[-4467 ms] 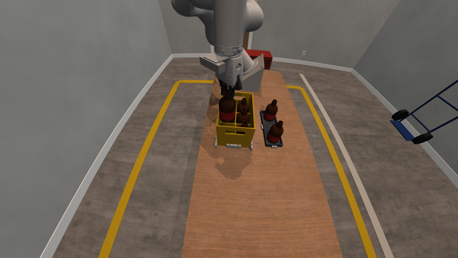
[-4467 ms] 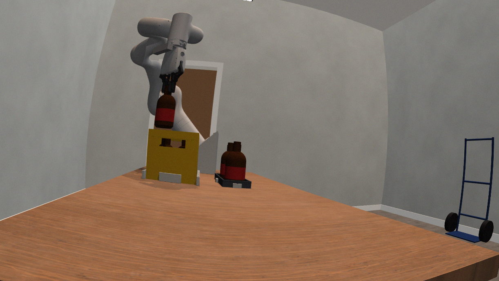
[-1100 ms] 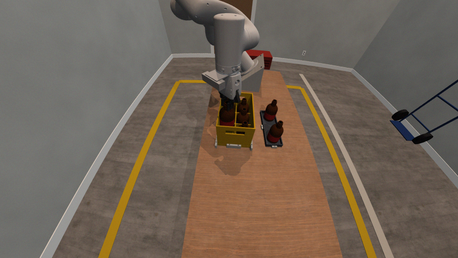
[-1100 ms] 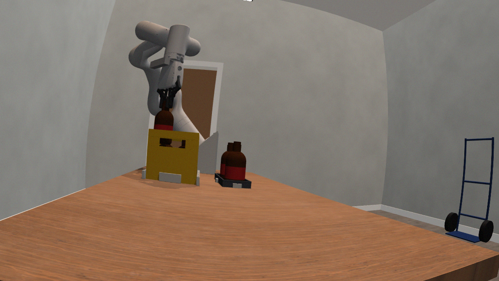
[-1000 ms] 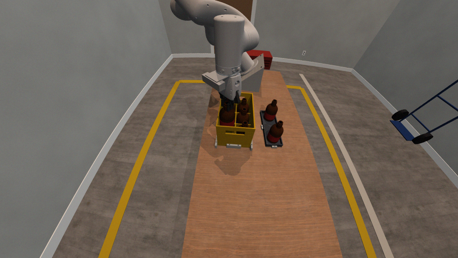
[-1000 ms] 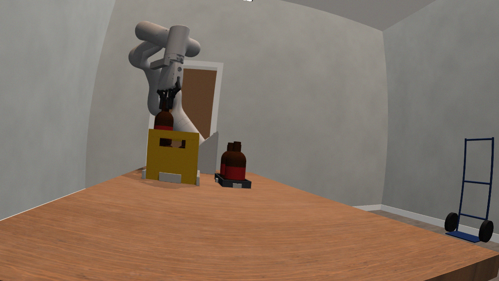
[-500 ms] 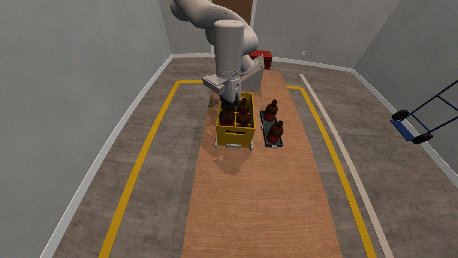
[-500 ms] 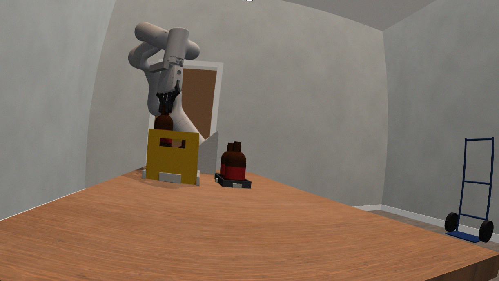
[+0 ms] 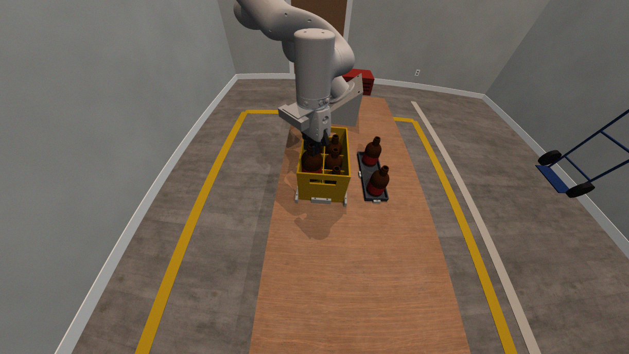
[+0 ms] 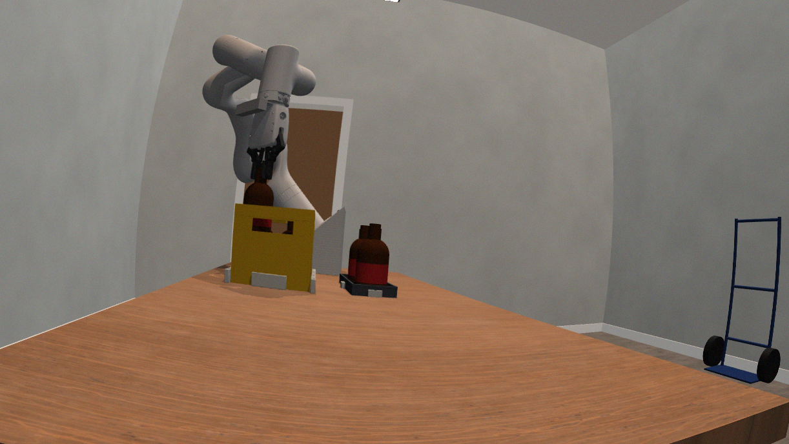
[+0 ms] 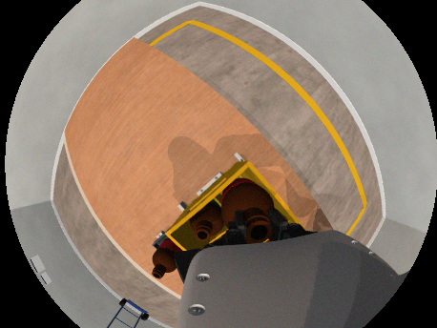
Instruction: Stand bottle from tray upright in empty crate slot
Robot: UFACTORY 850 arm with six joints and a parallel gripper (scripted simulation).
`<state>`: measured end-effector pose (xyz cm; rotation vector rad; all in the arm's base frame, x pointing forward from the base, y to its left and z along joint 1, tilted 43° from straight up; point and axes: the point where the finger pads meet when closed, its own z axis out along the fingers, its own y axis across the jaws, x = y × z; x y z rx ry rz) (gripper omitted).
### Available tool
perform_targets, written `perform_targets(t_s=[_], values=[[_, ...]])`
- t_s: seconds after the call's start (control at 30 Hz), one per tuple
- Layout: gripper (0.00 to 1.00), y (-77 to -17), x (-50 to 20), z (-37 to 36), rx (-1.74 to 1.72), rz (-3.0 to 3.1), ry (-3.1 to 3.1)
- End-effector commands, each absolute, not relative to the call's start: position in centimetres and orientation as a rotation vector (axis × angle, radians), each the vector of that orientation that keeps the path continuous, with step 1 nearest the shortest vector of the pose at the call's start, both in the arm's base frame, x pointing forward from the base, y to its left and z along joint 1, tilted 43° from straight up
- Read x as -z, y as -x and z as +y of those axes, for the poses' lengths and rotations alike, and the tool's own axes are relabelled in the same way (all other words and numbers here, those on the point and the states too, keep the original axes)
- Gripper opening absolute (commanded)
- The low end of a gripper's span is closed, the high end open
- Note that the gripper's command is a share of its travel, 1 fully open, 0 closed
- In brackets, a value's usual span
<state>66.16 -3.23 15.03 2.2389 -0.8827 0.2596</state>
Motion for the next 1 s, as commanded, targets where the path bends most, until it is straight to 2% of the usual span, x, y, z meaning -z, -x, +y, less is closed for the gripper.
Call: perform_targets(t_s=[0.0,0.97], values=[[0.00,-66.23,-15.12,-3.17,-0.262,-0.883,-2.240],[0.00,-66.18,-14.61,-3.64,-0.262,-0.883,-2.240]])
